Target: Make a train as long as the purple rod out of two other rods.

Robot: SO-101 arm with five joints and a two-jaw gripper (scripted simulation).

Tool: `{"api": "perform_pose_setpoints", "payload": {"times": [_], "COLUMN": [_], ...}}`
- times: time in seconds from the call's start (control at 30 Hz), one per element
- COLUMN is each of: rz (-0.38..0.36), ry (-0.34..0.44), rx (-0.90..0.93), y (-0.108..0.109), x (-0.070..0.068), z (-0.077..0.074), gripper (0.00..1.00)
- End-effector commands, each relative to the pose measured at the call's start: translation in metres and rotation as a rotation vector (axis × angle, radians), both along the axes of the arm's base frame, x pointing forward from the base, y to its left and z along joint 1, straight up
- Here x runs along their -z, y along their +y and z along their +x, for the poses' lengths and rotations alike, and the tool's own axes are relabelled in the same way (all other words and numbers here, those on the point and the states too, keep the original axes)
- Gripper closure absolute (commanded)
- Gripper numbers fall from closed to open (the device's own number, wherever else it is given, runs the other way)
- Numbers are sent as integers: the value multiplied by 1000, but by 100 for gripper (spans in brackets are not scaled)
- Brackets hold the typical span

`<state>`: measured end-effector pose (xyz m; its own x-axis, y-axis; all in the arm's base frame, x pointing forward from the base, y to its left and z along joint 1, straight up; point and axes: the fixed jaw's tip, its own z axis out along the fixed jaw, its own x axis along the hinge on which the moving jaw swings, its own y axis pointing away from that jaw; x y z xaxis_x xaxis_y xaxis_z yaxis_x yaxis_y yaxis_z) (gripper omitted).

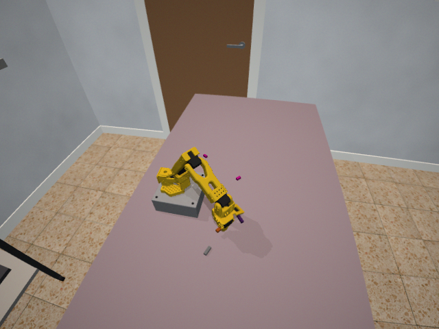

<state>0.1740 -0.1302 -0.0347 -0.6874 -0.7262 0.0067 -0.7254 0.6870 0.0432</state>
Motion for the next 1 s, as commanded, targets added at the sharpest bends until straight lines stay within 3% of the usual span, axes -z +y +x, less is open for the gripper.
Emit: {"api": "perform_pose_setpoints", "payload": {"times": [0.0, 0.23, 0.33, 0.4, 0.47, 0.67, 0.87, 0.97], "rz": [-9, -8, -7, -7, -7, -5, -3, -3], "ry": [-16, -18, -19, -19, -20, -22, -24, -25], "rx": [-152, -434, -554, -554, -642, -883, -1116, -1152], "y": [31, 96, 126, 126, 148, 207, 259, 267], "x": [-3, -2, -2, -2, -2, -1, 0, 0], "z": [26, 48, 52, 52, 51, 40, 14, 9], "gripper": [100, 100, 100, 100, 100, 100, 100, 100]}}
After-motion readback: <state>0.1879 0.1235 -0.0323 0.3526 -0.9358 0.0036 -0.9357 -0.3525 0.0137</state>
